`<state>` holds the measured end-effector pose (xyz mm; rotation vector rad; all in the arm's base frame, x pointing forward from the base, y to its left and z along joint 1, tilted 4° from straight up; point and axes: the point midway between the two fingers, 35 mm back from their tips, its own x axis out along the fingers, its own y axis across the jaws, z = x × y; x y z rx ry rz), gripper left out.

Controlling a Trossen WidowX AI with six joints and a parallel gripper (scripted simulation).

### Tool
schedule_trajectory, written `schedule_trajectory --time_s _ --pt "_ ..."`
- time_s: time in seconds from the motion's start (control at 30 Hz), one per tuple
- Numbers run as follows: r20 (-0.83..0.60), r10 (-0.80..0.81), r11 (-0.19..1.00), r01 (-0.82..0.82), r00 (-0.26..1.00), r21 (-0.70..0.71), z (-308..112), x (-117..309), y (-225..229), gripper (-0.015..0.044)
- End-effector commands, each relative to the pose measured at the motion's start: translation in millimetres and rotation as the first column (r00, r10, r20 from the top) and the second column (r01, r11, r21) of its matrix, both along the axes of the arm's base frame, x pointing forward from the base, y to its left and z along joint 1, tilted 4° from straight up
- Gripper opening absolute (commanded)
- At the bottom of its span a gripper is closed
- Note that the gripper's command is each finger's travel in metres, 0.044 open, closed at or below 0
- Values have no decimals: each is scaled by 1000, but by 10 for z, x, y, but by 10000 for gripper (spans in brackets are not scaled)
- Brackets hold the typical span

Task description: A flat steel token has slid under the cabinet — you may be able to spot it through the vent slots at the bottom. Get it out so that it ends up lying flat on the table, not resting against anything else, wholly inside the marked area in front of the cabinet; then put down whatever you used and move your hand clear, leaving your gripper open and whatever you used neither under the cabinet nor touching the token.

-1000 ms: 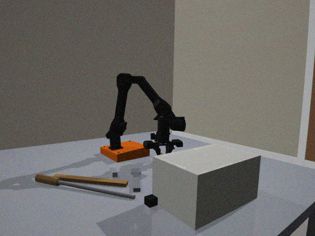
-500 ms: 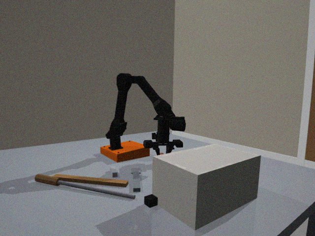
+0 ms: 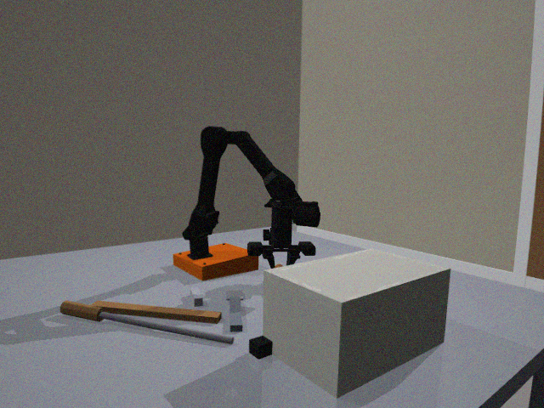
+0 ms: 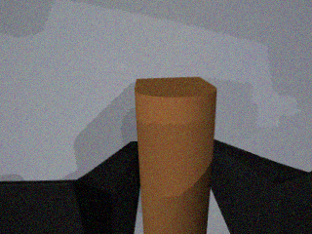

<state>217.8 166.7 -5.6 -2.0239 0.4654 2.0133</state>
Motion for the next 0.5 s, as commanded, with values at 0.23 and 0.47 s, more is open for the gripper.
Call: schedule_trajectory --time_s 0.23,0.47 --pt "5 -19 1000 19 1000 -1 14 57 -123 0" --pt "6 -24 1000 24 1000 -2 18 87 -195 0"
